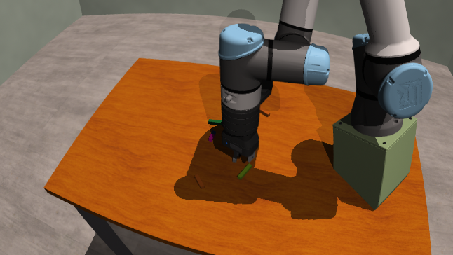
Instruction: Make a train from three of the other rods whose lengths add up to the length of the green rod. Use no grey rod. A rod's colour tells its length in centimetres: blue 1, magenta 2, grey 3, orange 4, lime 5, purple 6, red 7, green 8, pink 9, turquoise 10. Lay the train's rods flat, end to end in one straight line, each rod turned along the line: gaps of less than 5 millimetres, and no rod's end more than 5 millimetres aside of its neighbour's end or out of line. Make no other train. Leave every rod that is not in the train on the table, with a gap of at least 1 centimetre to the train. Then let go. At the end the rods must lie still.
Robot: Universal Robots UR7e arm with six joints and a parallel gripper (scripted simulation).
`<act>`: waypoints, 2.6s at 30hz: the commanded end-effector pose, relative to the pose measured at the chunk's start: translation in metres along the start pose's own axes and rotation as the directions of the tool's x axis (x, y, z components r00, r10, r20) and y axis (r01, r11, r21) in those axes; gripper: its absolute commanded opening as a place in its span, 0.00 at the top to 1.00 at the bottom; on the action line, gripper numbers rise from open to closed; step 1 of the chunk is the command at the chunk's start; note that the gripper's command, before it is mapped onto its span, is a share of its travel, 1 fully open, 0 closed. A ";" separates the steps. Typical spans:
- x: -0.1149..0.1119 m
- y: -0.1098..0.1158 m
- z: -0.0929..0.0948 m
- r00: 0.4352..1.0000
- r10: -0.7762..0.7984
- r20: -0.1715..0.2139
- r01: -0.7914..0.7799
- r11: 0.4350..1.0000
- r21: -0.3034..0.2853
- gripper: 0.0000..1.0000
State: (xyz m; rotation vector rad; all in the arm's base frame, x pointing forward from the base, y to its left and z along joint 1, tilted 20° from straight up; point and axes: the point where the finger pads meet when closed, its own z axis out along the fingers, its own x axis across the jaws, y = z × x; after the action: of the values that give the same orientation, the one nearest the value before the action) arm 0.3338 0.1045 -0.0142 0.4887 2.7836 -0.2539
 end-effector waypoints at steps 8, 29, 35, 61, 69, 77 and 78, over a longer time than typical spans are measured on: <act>0.000 0.000 0.010 1.000 0.000 0.001 0.000 1.000 0.000 0.46; 0.000 0.000 0.039 1.000 0.000 0.001 0.000 1.000 0.000 0.46; 0.000 0.000 0.045 1.000 0.000 0.001 0.000 1.000 0.000 0.46; 0.000 0.000 0.049 1.000 0.000 0.001 0.000 1.000 0.000 0.46; 0.000 0.000 0.049 1.000 0.000 0.001 0.000 1.000 0.000 0.46; 0.000 0.000 0.049 1.000 0.000 0.001 0.000 1.000 0.000 0.46; 0.000 0.000 0.049 1.000 0.000 0.001 0.000 1.000 0.000 0.46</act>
State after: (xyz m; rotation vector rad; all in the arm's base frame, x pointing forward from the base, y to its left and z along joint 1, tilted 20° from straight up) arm 0.3467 0.0938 -0.0601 0.4889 2.7840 -0.2542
